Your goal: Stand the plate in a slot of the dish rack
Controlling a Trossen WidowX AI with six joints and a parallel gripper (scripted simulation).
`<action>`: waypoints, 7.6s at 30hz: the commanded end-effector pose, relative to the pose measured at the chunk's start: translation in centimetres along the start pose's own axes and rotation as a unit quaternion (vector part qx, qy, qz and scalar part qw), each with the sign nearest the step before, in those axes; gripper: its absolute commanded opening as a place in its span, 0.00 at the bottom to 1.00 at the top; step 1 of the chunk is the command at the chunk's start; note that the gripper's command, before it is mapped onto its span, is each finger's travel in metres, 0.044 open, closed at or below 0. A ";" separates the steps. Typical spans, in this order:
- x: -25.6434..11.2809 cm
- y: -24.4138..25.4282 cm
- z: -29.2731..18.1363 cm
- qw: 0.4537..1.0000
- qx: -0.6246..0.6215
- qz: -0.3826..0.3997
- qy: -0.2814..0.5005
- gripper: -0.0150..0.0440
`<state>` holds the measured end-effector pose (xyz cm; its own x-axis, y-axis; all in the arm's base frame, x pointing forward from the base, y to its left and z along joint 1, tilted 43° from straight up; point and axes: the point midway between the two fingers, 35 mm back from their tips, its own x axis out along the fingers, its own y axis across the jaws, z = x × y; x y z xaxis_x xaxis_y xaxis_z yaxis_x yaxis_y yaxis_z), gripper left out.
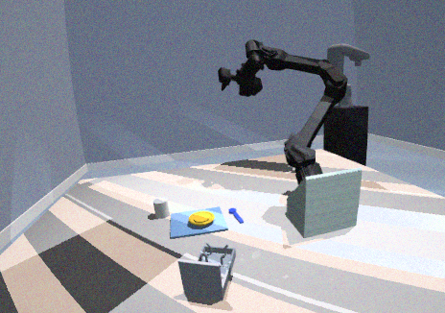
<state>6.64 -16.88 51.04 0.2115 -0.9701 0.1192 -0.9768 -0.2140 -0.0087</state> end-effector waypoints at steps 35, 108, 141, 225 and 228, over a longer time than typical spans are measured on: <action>4.3 -11.4 10.5 0.877 -0.444 -0.162 -0.091 0.93; -1.5 -23.1 36.4 -0.140 -0.883 -0.444 0.051 0.93; -6.8 -21.7 44.8 -0.586 -0.650 -0.442 0.197 0.93; -7.6 -23.7 44.1 -0.582 -0.649 -0.446 0.204 0.25; -8.4 -24.1 42.9 -0.582 -0.648 -0.446 0.204 0.25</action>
<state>29.47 -9.74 6.35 -0.1145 -0.6551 -0.7468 0.0804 0.7432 -0.6642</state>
